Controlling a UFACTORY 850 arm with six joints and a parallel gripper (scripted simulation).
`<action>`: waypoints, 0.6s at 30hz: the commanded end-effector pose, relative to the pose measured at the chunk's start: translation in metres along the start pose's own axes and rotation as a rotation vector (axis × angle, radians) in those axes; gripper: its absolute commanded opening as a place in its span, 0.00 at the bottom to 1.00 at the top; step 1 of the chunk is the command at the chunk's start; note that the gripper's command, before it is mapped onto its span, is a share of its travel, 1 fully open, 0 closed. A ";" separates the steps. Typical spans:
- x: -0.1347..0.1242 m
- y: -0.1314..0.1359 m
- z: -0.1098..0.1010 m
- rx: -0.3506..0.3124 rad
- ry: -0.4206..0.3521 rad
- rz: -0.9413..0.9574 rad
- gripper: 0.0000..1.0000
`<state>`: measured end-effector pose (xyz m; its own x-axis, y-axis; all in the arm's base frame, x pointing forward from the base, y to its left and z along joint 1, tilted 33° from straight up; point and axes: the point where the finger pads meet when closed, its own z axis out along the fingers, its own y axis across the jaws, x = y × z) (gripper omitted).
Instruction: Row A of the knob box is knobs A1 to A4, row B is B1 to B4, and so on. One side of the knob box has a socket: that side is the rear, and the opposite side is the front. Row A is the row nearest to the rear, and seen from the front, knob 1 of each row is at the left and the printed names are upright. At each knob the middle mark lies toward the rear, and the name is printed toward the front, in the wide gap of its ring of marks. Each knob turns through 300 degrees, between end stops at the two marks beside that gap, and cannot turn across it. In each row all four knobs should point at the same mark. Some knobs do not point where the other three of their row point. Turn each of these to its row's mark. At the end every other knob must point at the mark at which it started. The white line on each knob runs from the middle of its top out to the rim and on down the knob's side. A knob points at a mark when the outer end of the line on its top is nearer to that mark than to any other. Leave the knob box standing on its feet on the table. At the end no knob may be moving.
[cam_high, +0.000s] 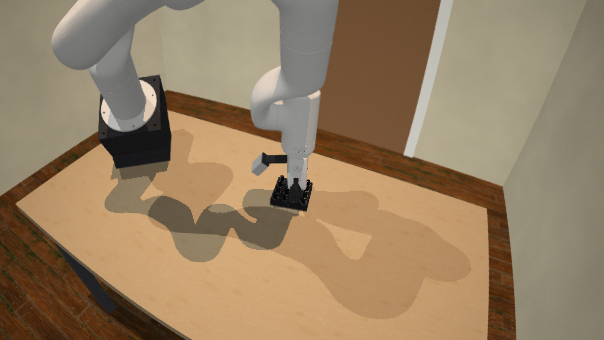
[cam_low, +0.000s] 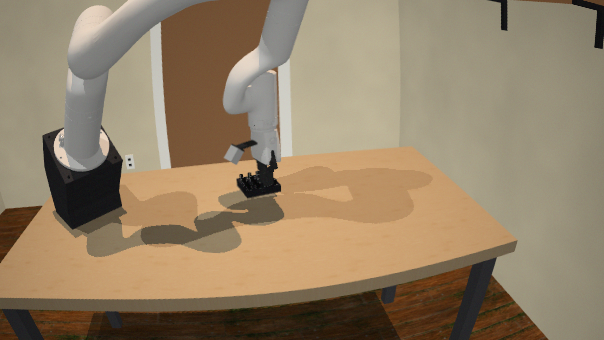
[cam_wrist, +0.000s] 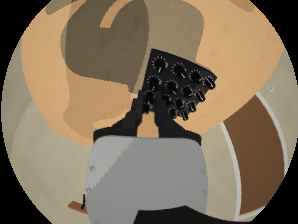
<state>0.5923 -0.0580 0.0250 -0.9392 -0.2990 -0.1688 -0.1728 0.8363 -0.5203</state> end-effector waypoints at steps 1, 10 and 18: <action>-0.001 0.000 0.000 0.000 -0.001 0.000 0.19; -0.001 0.000 0.000 0.000 -0.001 0.000 0.19; -0.001 0.000 -0.006 0.000 -0.001 0.000 0.19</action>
<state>0.5913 -0.0566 0.0272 -0.9392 -0.2991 -0.1686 -0.1731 0.8365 -0.5199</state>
